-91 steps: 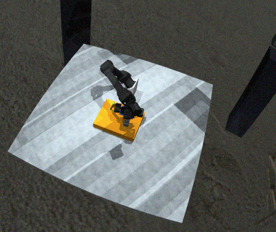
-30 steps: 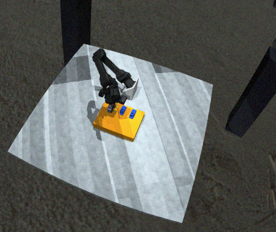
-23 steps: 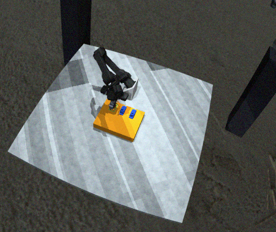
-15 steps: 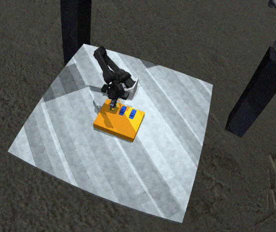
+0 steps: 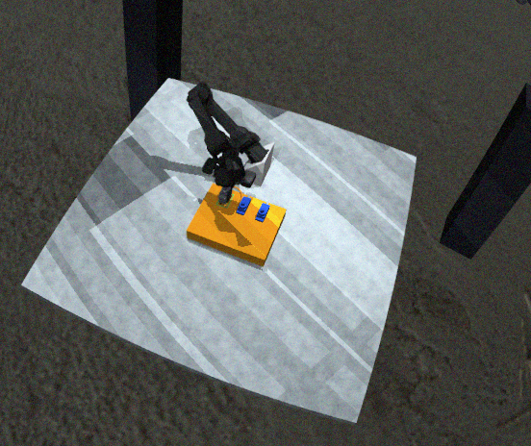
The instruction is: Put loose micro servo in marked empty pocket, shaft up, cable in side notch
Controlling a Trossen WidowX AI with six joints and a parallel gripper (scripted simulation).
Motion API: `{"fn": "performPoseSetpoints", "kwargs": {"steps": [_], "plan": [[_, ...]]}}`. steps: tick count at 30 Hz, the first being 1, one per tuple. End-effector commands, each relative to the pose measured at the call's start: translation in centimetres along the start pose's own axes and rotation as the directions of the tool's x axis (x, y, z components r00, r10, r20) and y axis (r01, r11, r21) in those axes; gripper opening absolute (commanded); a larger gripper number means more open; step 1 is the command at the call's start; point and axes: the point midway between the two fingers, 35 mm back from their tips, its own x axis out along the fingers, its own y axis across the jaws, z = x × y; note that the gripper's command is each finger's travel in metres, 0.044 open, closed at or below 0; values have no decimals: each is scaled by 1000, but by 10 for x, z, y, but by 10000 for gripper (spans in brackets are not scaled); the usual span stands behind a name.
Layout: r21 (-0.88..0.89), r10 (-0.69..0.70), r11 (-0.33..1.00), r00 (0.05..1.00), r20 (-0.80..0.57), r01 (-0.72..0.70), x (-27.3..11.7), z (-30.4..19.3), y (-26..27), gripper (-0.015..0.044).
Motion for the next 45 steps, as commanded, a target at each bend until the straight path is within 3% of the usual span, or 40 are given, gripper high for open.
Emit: {"fn": "performPoseSetpoints", "kwargs": {"steps": [1, 45], "plan": [[-5, -2, 1000, 1000, 5, 2, 2, 0, 0, 0], [-5, -3, 1000, 1000, 5, 3, 30, 0, 0, 0]]}}
